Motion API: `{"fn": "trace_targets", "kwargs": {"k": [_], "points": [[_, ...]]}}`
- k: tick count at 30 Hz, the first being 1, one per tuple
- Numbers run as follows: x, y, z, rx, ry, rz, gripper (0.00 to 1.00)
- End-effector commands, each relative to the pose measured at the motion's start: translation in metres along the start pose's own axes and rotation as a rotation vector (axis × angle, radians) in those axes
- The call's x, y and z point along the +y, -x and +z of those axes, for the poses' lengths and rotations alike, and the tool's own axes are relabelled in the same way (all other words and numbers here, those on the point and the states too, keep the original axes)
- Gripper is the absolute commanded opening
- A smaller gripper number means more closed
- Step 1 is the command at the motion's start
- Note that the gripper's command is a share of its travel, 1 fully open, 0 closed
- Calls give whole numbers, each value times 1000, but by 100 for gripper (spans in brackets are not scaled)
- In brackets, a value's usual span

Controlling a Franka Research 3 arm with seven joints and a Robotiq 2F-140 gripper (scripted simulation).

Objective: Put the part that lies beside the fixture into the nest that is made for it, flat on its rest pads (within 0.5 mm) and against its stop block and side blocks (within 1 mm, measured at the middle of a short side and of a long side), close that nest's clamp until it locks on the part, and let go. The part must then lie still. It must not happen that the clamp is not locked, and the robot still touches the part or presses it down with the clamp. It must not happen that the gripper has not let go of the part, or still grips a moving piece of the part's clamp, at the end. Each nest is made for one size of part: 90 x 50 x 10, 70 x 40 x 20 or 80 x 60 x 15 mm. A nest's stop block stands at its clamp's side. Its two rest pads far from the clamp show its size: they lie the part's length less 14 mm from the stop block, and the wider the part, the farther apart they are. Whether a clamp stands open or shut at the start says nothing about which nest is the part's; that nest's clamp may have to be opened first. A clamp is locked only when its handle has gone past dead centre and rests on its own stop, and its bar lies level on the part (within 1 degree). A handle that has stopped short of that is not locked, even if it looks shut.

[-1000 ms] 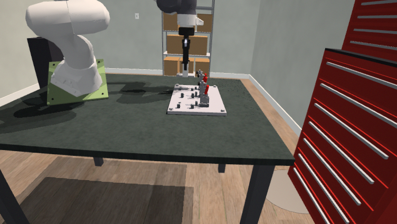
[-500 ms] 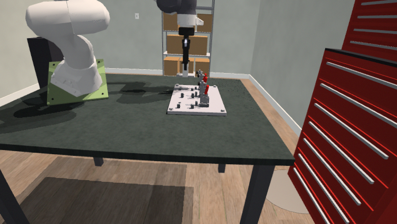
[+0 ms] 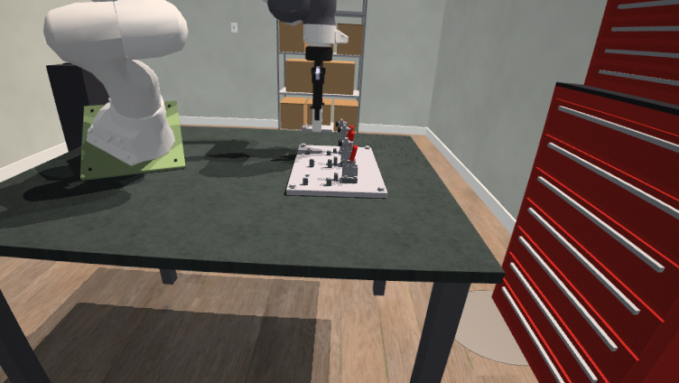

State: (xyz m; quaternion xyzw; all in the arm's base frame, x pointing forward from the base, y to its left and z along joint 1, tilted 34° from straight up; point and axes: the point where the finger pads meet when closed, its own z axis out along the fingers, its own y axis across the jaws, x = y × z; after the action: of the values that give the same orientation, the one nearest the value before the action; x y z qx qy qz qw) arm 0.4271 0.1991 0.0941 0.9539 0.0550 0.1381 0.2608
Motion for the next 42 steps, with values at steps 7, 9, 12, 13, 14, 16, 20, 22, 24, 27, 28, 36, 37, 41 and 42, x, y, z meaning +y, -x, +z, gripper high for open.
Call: {"fn": "trace_targets", "kwargs": {"k": [7,9,12,13,14,16,20,22,24,27,28,36,37,41,42], "points": [[-1,1,1,-1,-2,-7,0],[-1,1,2,-1,-2,-7,0],[-1,1,3,-1,-2,-7,0],[-1,1,4,-1,-2,-7,0],[-1,1,5,-1,-2,-7,0],[-1,1,7,-1,-2,-7,0],[-1,1,12,-1,-2,-7,0],[-1,0,14,-1,-2,-7,0],[-1,0,17,-1,-2,-7,0],[-1,0,21,-1,-2,-7,0],[-1,0,21,-1,-2,-7,0],[-1,0,34,-1,-2,-7,0],[-1,0,36,-1,-2,-7,0],[-1,0,42,-1,-2,-7,0],[-1,-1,43,-1,-2,-7,0]]}}
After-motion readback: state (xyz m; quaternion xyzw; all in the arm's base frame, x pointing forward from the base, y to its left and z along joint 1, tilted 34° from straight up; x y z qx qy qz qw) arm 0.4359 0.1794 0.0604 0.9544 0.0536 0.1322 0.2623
